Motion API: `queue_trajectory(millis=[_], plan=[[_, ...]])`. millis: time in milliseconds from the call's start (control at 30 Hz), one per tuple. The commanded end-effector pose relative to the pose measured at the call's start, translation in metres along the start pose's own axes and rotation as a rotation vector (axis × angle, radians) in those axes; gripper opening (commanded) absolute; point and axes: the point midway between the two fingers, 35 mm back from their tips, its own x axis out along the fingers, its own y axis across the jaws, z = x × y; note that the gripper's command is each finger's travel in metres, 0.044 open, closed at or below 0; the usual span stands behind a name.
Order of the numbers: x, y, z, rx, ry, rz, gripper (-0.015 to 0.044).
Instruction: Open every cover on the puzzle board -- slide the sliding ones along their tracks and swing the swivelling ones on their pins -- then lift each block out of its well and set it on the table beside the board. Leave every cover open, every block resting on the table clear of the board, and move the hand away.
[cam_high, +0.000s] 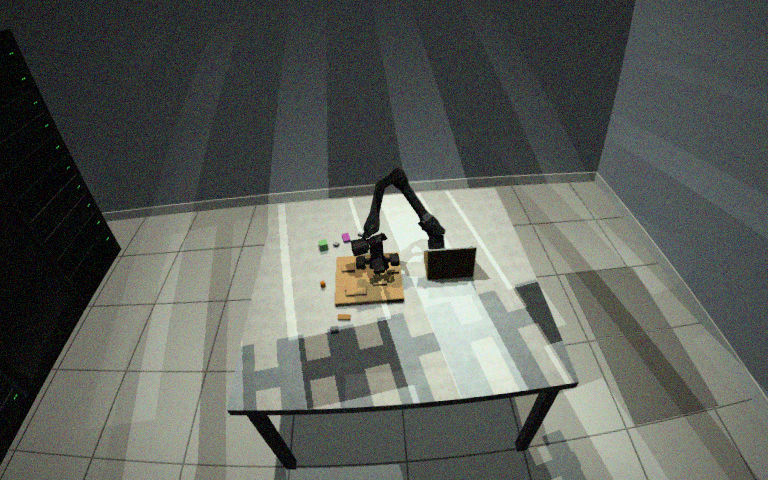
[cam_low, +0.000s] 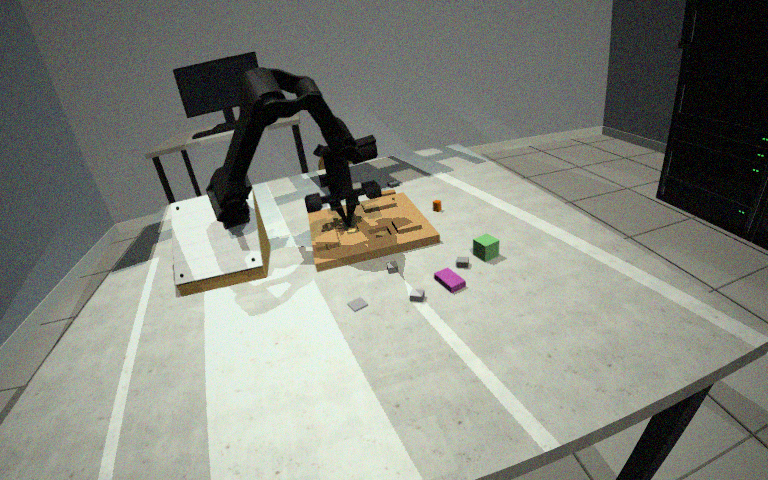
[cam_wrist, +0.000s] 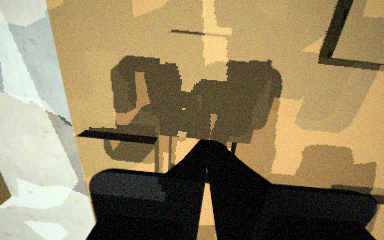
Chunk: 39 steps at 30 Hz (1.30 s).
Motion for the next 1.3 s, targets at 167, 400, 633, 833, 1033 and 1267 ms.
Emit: queue_trajectory(millis=[167,400,633,833,1033,1267], plan=[[0.001,0.001,0.009,0.005,-0.004,0.003,0.0],[0.001,0.001,0.016,0.005,-0.003,0.003,0.0],[-0.001,0.002,0.021,0.005,-0.003,0.003,0.0],[-0.008,0.001,0.022,0.005,-0.004,0.003,0.0],[-0.016,0.001,0.023,0.005,-0.005,0.003,0.0],[-0.025,0.0,0.025,0.005,-0.006,0.003,0.0]])
